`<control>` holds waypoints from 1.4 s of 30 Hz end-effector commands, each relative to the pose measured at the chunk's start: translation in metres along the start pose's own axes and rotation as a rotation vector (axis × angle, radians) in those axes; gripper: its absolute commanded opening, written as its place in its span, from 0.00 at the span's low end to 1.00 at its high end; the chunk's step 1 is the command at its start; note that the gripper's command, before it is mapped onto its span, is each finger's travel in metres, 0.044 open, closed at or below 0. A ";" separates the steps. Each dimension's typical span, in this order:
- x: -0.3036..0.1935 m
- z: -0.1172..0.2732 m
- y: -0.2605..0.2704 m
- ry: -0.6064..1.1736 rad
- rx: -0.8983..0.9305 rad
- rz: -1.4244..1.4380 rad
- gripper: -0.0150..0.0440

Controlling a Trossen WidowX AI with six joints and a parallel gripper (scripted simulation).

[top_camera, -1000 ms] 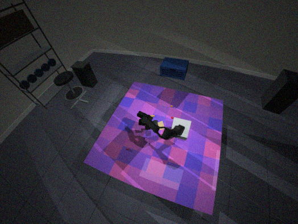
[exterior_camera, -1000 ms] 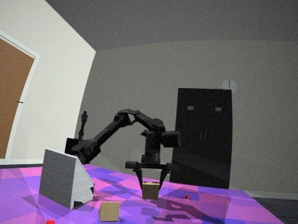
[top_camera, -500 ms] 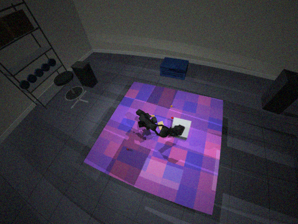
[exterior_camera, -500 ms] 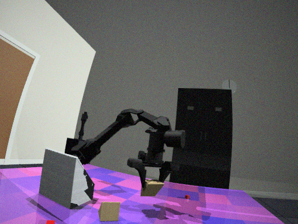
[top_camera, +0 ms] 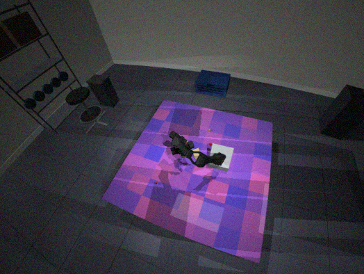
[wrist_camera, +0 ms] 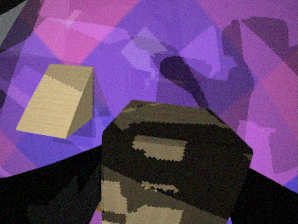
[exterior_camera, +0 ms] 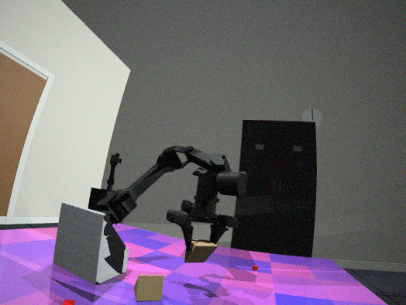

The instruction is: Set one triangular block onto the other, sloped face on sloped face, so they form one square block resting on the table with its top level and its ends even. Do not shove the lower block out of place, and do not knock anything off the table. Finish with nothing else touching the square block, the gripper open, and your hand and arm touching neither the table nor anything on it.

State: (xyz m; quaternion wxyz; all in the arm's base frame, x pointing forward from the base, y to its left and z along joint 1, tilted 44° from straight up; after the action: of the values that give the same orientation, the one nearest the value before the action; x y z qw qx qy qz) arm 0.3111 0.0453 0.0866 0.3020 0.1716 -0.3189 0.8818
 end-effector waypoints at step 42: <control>0.054 0.015 0.122 -0.005 0.004 0.002 0.25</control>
State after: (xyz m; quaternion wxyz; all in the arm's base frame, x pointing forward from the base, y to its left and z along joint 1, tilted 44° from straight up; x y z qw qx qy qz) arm 0.1921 -0.0239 0.0827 0.2967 0.1666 -0.3155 0.8858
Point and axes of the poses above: the point midway between the two fingers, 35 mm back from their tips, its own z axis back along the fingers, its own y axis across the jaws, x = y × z, the point moved 3 cm from there along z, back along the fingers, and after that the axes turned 3 degrees about z, right-handed, at the moved point
